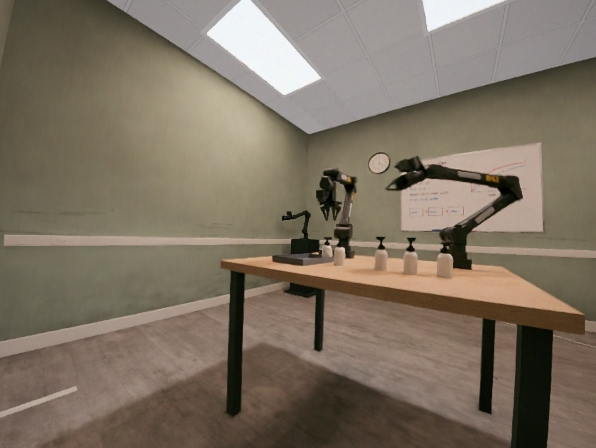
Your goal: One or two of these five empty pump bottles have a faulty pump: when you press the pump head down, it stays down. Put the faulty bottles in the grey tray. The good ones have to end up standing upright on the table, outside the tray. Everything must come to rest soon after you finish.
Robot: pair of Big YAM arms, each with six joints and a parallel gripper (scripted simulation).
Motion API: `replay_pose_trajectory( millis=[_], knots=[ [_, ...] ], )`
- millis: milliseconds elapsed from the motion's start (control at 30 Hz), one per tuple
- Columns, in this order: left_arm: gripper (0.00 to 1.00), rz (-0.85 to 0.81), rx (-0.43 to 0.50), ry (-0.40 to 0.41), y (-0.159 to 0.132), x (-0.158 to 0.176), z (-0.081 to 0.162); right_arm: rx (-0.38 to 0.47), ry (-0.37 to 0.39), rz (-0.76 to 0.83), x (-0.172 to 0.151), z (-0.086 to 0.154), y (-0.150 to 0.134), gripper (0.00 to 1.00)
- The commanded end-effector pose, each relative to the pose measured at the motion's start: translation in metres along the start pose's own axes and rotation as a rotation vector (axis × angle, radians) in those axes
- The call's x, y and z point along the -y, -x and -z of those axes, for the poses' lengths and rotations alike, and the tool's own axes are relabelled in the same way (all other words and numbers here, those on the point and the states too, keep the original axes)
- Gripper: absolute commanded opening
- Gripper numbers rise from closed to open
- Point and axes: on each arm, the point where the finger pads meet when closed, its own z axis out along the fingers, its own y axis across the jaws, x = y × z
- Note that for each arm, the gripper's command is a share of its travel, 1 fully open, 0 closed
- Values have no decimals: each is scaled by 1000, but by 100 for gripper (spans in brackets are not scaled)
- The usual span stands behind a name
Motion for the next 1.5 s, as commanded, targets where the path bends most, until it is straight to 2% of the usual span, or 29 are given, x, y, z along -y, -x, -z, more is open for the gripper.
replay_pose_trajectory(
  millis=[0, 33, 100, 267, 433, 567, 600, 667, 867, 1033, 1167, 1233, 1300, 1467],
  knots=[
    [0, 125, -16, 133, -13, -52, 65, 65, 18, -14, -30, 19, 20, 51],
    [0, 148, -28, 184, -22, -64, 78, 65, 19, -12, -38, 18, 21, 51],
    [0, 148, -28, 184, -22, -64, 78, 65, 19, -12, -38, 18, 21, 51],
    [0, 238, -72, 389, -64, -104, 136, 64, 24, 9, -89, 12, 24, 51],
    [0, 289, -104, 539, -99, -121, 180, 62, 28, 66, -170, 4, 29, 51],
    [0, 313, -120, 608, -118, -127, 198, 59, 29, 141, -255, -5, 33, 51],
    [0, 317, -117, 618, -119, -127, 202, 58, 29, 164, -278, -7, 34, 51],
    [0, 317, -117, 618, -119, -127, 202, 58, 29, 164, -278, -7, 34, 51],
    [0, 309, -117, 636, -120, -130, 205, 36, 6, 278, -394, -25, 36, 51],
    [0, 309, -118, 637, -120, -130, 205, 37, 5, 332, -459, -33, 38, 51],
    [0, 320, -114, 638, -120, -130, 205, 37, 5, 372, -496, -38, 40, 51],
    [0, 320, -114, 638, -120, -130, 205, 37, 5, 372, -496, -38, 40, 51],
    [0, 320, -114, 638, -120, -130, 205, 38, 6, 372, -508, -39, 47, 51],
    [0, 320, -114, 638, -120, -130, 205, 39, 7, 398, -532, -42, 42, 51]
  ],
)
